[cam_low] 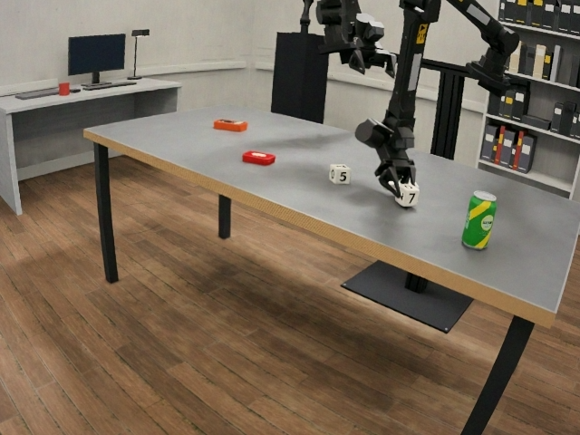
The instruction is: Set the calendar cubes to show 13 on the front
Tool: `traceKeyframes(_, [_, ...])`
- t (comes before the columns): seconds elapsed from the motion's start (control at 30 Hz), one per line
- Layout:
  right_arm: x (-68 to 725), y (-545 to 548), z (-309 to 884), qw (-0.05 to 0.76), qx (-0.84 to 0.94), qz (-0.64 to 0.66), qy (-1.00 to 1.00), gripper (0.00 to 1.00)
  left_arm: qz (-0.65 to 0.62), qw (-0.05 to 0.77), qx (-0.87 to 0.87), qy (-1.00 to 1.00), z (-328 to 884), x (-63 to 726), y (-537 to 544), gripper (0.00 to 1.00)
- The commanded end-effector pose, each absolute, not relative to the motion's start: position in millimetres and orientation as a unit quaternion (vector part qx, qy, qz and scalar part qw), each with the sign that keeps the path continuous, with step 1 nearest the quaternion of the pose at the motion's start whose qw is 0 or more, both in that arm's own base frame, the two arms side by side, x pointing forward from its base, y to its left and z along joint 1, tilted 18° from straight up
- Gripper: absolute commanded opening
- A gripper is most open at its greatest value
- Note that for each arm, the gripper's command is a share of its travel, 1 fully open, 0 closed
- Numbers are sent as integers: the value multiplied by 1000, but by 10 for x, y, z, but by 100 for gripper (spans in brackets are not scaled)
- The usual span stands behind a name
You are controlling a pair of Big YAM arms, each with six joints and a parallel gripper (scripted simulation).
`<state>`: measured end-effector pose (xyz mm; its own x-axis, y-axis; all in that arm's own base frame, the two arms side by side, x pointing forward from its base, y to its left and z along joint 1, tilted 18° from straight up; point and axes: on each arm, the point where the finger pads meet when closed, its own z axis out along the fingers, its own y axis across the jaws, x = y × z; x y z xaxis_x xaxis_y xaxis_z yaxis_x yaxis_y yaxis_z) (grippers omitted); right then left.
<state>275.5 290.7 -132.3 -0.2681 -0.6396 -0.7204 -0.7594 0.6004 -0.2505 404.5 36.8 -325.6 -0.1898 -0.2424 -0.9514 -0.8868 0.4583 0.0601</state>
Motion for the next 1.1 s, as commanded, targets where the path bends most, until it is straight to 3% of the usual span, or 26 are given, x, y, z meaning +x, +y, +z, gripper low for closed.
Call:
traceKeyframes(0.0, [2766, 2922, -1303, 417, -437, 75, 794, 100, 336, 485, -405, 699, -3368, 3972, 469, 40])
traceKeyframes(1.07, [2517, 2768, -1102, 428, -433, 87, 789, 100, 331, 489, -404, 698, -3309, 4001, 408, 40])
